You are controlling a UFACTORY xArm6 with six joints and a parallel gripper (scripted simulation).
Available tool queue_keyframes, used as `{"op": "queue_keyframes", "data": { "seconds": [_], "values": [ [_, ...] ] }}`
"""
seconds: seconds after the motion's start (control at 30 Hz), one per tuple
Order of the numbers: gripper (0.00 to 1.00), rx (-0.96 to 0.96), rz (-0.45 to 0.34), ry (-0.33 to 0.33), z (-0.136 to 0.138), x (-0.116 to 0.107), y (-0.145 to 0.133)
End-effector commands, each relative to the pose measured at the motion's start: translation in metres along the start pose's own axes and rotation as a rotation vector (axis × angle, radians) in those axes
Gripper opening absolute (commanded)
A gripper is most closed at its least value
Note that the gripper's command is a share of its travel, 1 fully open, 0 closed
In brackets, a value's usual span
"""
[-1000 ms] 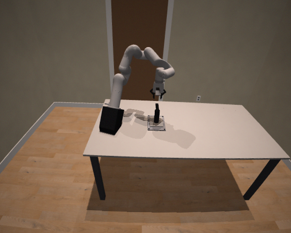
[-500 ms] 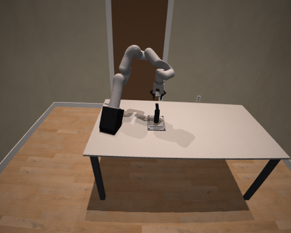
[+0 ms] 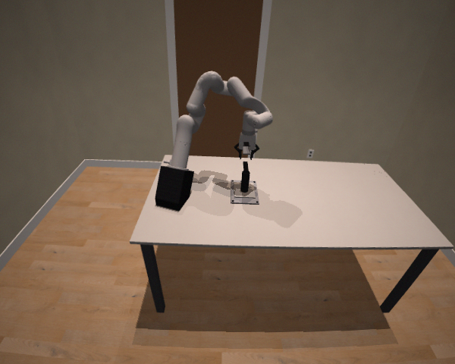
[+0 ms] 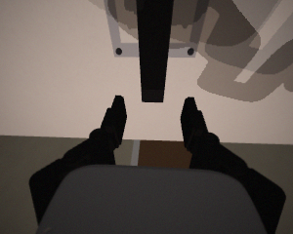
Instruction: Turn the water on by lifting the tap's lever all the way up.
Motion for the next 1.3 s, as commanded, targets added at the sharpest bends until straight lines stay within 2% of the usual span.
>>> {"op": "queue_keyframes", "data": {
  "seconds": [0.0, 0.53, 1.27],
  "values": [
    [0.67, -0.001, 0.0, 0.002, -0.001, 0.005, 0.0],
    [0.67, -0.001, 0.0, 0.002, -0.001, 0.019, 0.0],
    [0.67, -0.001, 0.0, 0.002, -0.002, 0.021, 0.0]
  ]
}}
Point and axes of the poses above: the point where the finger pads meet when closed, its own x axis out along the fingers, its own z axis across the jaws, y = z × x, the point moved 5 cm from there along -x, back along the fingers, and after that the axes turned 11 degrees about -x, right-handed, at the moved point
